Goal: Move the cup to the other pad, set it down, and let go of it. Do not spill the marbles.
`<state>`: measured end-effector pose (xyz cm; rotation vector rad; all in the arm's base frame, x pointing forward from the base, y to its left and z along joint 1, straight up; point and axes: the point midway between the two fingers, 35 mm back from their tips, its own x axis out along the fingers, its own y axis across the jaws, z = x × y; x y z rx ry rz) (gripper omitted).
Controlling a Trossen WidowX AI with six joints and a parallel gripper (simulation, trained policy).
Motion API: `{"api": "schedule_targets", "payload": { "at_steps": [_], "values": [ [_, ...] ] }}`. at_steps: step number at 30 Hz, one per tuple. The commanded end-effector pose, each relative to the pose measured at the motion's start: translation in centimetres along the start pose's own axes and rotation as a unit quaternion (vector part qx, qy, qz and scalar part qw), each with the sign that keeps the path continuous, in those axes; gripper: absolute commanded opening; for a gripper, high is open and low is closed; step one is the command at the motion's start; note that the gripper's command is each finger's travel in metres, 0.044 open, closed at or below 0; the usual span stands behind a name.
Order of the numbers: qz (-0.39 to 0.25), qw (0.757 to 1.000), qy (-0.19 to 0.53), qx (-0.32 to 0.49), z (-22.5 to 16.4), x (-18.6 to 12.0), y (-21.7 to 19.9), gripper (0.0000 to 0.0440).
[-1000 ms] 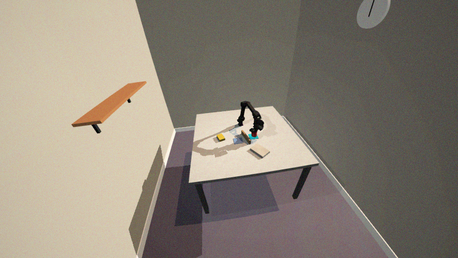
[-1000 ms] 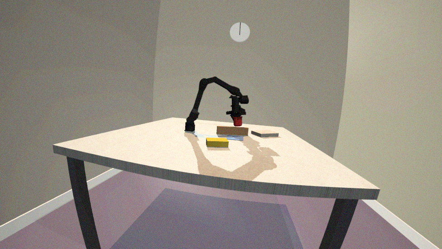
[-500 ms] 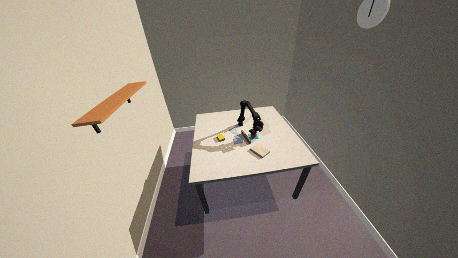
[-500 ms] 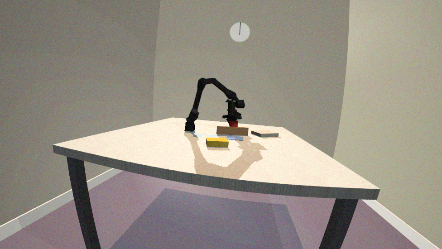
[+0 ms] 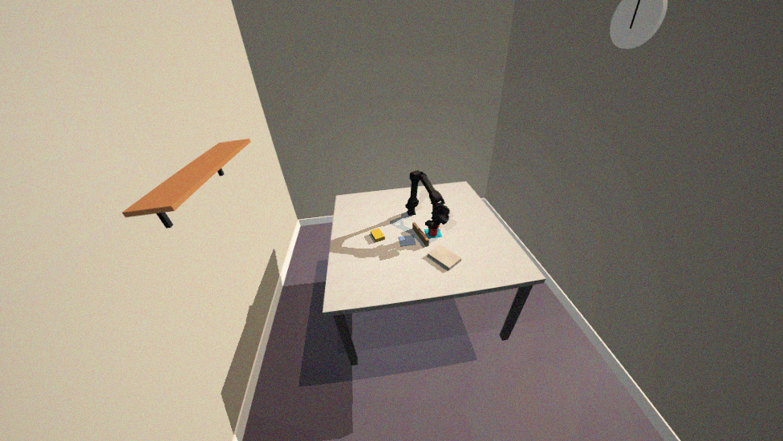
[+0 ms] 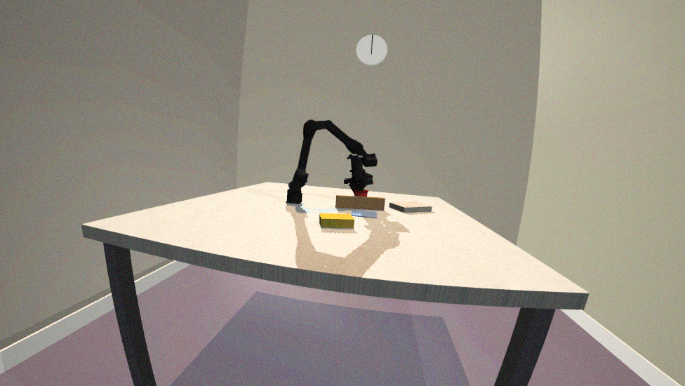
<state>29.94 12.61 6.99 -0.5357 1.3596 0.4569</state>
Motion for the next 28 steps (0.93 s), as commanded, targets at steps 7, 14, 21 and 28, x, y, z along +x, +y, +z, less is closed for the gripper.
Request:
{"api": "schedule_targets", "payload": {
  "at_steps": [7, 14, 21, 28],
  "values": [
    [0.013, 0.999, -0.033, 0.003, -0.1, -1.7, 0.3, 0.0152],
    [0.019, 0.998, -0.056, 0.006, -0.3, -3.1, 0.5, 0.0184],
    [0.022, 0.996, -0.081, 0.013, -0.4, -4.8, 0.5, 0.0226],
    [0.018, 0.994, -0.109, 0.017, -0.1, -6.8, 0.3, 0.0282]
  ]
}}
